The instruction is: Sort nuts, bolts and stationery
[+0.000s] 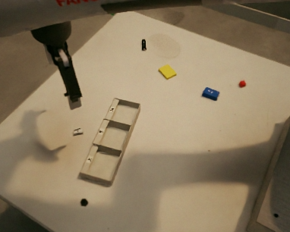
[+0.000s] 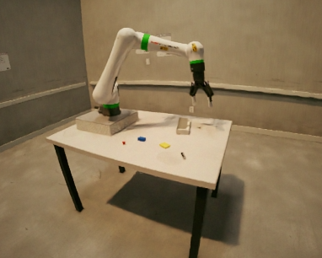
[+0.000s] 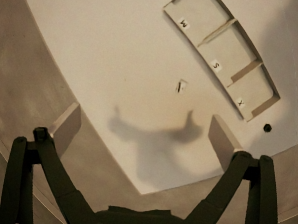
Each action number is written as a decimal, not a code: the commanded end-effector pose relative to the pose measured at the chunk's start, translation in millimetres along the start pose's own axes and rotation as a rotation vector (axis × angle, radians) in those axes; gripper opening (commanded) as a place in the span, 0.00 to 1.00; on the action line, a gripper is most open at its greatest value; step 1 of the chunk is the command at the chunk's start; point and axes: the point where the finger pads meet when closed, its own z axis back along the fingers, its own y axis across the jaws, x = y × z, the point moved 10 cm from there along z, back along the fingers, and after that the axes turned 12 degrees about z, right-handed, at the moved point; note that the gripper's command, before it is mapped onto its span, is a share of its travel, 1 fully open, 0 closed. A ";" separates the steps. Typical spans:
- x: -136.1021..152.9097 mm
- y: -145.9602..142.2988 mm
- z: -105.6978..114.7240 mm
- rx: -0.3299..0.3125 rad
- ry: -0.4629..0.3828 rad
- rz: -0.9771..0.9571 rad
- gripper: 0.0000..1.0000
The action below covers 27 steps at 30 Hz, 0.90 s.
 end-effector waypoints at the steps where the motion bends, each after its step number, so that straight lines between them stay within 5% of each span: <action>1: 0.1 -0.1 0.3 0.000 0.000 0.000 1.00; 17: 0.1 -0.1 0.3 0.000 0.000 0.000 1.00; 18: 0.2 -1.4 8.5 0.000 0.000 0.000 0.15; 22: 0.9 -6.6 41.4 0.000 0.000 0.000 0.15; 27: -12.7 3.9 43.9 0.010 0.001 0.164 0.15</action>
